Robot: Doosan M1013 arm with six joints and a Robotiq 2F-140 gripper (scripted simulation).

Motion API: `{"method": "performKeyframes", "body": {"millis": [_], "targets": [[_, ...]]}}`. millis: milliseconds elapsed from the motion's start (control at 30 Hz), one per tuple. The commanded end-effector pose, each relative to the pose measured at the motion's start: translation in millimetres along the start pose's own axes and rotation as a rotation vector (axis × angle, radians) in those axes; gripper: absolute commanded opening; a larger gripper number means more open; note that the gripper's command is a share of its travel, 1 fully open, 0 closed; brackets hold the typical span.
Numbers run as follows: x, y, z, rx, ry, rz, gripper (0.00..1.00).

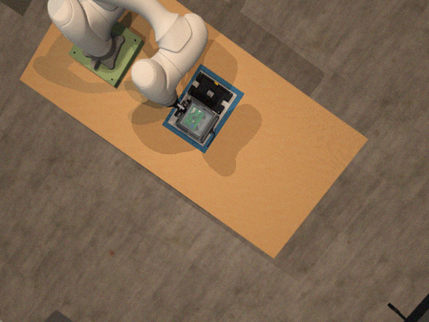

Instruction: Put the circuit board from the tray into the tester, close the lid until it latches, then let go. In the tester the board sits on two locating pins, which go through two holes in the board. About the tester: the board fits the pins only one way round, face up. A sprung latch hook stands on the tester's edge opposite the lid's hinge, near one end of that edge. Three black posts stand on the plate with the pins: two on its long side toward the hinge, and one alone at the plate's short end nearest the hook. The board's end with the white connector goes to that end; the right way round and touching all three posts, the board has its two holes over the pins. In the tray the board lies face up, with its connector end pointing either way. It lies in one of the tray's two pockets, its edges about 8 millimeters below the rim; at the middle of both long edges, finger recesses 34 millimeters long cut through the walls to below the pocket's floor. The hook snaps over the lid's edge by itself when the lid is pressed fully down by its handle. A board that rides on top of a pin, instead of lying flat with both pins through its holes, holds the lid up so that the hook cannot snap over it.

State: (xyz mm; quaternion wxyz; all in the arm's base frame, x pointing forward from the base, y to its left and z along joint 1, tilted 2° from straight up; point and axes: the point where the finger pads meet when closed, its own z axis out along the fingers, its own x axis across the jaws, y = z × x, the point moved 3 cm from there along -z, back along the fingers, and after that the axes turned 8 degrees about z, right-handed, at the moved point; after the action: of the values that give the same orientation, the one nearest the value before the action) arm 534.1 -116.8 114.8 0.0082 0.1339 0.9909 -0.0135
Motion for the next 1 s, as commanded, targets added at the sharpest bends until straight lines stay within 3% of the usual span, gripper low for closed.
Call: {"method": "performKeyframes", "body": {"millis": [0,967], "targets": [[-0.1,0.0,-0.1,0.000,0.000,0.000,0.30],[-0.1,0.0,-6.6,0.000,0.000,0.000,0.30]]}}
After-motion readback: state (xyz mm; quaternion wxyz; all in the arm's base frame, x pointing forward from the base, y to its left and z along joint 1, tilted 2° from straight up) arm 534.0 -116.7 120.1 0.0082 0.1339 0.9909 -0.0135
